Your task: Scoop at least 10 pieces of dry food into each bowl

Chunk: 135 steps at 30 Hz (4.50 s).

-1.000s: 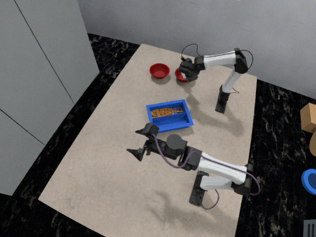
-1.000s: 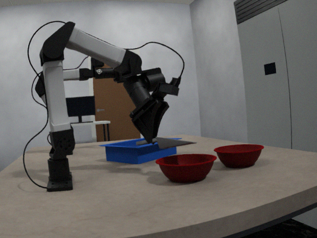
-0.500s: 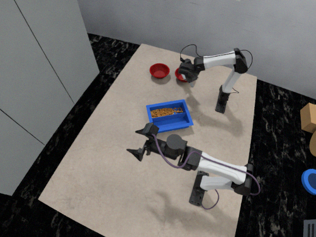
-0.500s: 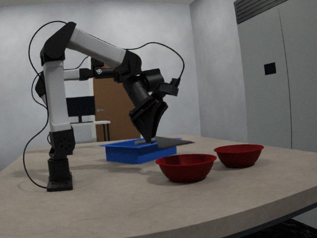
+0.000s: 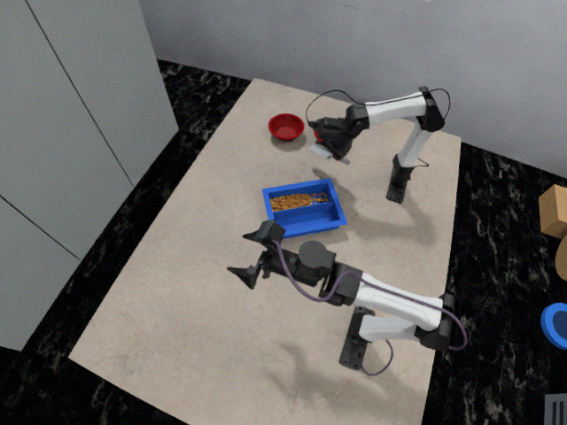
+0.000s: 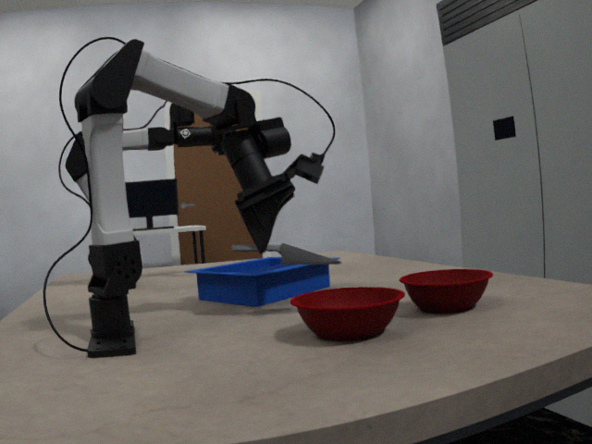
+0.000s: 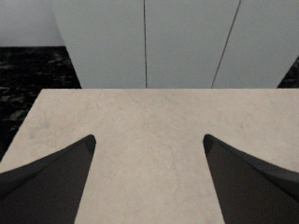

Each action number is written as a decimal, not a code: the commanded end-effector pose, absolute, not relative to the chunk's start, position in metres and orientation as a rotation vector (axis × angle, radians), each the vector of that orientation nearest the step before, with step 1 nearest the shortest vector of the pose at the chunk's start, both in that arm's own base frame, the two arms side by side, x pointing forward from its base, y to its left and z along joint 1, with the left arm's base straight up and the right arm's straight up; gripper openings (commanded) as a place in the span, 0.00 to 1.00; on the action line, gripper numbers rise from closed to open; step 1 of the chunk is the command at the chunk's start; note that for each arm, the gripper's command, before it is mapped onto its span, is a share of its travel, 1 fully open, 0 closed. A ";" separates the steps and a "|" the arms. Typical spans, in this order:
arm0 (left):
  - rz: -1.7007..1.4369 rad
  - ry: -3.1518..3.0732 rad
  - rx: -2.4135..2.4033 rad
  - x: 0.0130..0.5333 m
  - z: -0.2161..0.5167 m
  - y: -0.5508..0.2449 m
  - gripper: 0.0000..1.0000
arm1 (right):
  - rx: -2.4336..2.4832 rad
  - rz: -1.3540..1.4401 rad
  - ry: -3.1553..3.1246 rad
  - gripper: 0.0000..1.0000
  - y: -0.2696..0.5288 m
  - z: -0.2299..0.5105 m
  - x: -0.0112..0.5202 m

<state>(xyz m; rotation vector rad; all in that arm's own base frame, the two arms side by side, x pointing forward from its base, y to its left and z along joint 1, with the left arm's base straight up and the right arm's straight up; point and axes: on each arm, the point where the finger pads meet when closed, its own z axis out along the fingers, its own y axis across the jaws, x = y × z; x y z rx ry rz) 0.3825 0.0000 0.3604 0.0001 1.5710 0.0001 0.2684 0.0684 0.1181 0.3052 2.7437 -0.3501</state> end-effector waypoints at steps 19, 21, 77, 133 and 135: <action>-0.001 1.520 -0.001 0.380 0.380 0.000 1.00 | -0.708 0.044 2.854 0.00 0.164 0.154 0.227; -0.001 1.520 -0.001 0.380 0.380 0.000 1.00 | -0.809 0.085 2.833 0.00 0.173 0.158 0.222; -0.001 1.520 -0.001 0.380 0.380 0.000 1.00 | -0.894 0.003 3.021 0.00 0.182 0.124 0.248; -0.001 1.520 -0.001 0.380 0.380 0.000 1.00 | -0.897 0.011 2.987 0.00 0.201 0.098 0.274; -0.001 1.520 -0.001 0.380 0.380 0.000 1.00 | -0.894 0.022 2.971 0.00 0.203 0.104 0.274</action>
